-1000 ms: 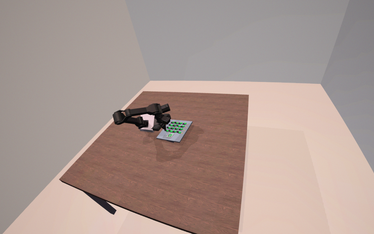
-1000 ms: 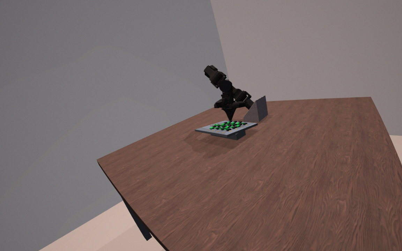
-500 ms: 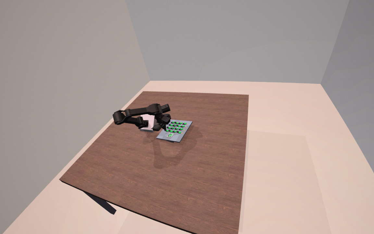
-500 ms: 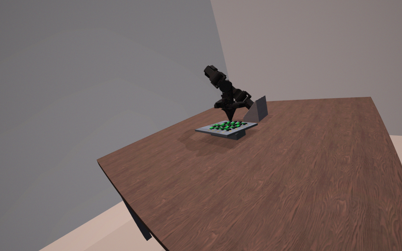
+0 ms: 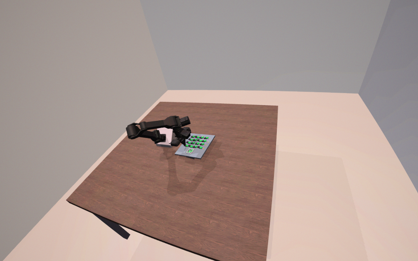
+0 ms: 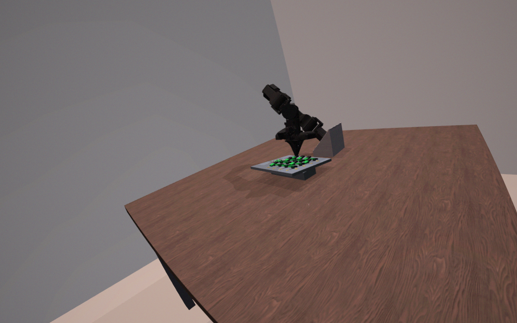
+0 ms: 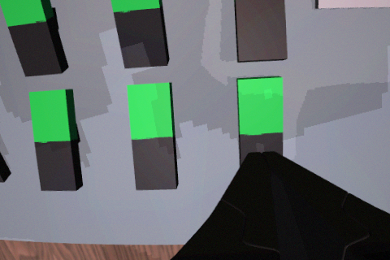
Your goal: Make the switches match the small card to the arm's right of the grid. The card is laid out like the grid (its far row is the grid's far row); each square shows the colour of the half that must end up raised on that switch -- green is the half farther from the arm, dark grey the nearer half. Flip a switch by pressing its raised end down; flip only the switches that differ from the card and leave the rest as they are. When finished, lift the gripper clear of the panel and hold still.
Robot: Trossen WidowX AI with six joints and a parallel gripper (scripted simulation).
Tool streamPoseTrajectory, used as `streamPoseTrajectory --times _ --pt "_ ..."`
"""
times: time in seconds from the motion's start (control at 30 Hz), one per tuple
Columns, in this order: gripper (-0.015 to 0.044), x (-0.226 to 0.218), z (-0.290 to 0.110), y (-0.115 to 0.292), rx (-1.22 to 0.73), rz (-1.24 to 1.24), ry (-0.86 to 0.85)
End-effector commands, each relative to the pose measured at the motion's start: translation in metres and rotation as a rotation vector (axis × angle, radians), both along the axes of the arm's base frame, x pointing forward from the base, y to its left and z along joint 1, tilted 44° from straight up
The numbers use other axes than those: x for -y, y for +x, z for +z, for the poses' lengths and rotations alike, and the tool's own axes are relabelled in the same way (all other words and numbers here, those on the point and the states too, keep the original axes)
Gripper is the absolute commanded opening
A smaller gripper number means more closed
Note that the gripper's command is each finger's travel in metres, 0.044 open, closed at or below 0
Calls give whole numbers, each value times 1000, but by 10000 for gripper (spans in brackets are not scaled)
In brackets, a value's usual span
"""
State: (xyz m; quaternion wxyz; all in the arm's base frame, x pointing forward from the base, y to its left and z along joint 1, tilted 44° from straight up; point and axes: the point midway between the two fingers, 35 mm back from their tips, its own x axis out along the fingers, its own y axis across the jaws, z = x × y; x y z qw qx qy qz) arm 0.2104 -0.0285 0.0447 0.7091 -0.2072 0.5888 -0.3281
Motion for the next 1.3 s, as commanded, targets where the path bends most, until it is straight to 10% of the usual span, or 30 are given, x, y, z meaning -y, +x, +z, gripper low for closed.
streamPoseTrajectory --times 0.0,0.93,1.27 --pt "0 1 0 0 1 3 -4" --pt "0 -45 44 -1 -19 -15 4" --pt "0 -77 28 75 -14 -15 7"
